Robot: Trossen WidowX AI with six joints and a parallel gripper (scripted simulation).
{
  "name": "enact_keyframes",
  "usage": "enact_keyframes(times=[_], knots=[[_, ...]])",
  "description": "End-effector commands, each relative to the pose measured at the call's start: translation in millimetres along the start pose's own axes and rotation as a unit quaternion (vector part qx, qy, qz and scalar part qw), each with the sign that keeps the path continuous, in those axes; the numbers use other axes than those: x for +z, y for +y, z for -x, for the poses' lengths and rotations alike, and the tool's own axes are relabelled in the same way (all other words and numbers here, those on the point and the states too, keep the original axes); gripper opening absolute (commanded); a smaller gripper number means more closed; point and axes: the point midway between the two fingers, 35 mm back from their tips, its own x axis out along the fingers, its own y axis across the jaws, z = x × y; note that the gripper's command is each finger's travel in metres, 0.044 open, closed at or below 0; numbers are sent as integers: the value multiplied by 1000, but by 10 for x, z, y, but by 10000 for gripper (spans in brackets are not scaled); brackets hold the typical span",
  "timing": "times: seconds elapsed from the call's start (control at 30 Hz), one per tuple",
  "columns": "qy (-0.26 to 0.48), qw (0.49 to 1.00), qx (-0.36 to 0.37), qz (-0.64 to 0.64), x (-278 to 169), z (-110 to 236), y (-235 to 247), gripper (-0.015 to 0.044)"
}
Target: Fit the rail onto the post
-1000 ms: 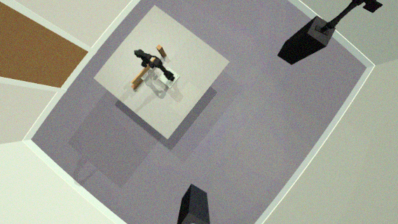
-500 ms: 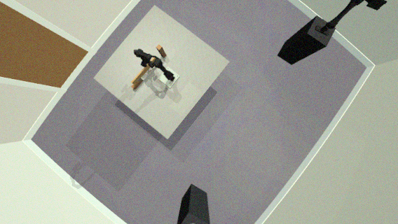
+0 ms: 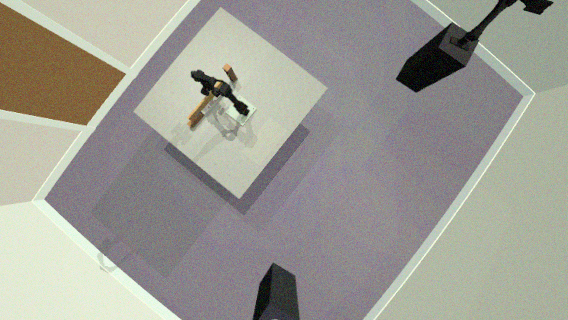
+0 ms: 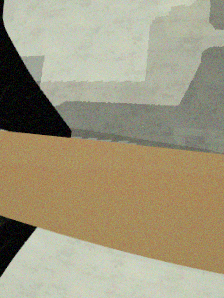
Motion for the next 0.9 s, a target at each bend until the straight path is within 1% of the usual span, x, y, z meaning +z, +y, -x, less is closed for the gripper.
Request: enact_keyframes(times=[0.0, 0.87], knots=[[-6, 1000, -7, -2, 17, 4, -10, 0], [-6, 1000, -7, -2, 18, -27, 24, 0]])
